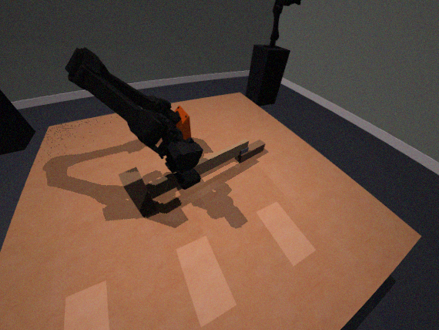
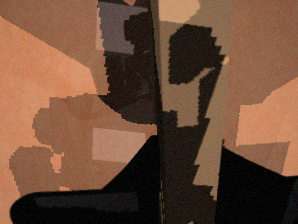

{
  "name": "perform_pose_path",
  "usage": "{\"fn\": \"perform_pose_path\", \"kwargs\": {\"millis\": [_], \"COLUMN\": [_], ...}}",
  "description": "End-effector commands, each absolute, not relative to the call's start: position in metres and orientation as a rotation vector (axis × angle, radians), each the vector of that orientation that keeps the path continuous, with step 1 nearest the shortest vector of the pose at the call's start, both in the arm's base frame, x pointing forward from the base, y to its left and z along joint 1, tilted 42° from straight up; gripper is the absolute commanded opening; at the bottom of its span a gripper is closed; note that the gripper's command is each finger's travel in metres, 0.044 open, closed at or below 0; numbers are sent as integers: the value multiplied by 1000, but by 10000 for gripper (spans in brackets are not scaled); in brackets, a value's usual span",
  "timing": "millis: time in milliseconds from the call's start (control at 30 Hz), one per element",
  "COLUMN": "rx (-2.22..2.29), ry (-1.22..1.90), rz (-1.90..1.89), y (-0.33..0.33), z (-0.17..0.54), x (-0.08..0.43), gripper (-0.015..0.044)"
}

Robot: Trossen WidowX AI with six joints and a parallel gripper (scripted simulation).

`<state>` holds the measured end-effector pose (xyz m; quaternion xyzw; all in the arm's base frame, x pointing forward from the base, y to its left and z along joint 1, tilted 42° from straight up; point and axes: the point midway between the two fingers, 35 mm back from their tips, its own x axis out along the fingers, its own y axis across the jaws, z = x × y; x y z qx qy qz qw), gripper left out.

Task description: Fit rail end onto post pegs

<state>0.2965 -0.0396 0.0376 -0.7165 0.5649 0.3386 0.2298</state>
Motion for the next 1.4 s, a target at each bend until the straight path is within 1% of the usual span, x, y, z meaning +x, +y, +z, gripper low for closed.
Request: {"fn": "perform_pose_path", "kwargs": {"millis": [0,133,700,900,1067,1367], "rx": [-1980,-1980,-1971,-1971,-1977,-1977], "ry": [1555,1555,1554,1554,1553,1553], "rz": [925,925,932,932,929,928], "y": [-41,-42,-41,-39,-1,1], "z": [40,41,39,39,40,40], "x": [298,298,297,296,286,286], "gripper": [0,0,440,440,440,440]}}
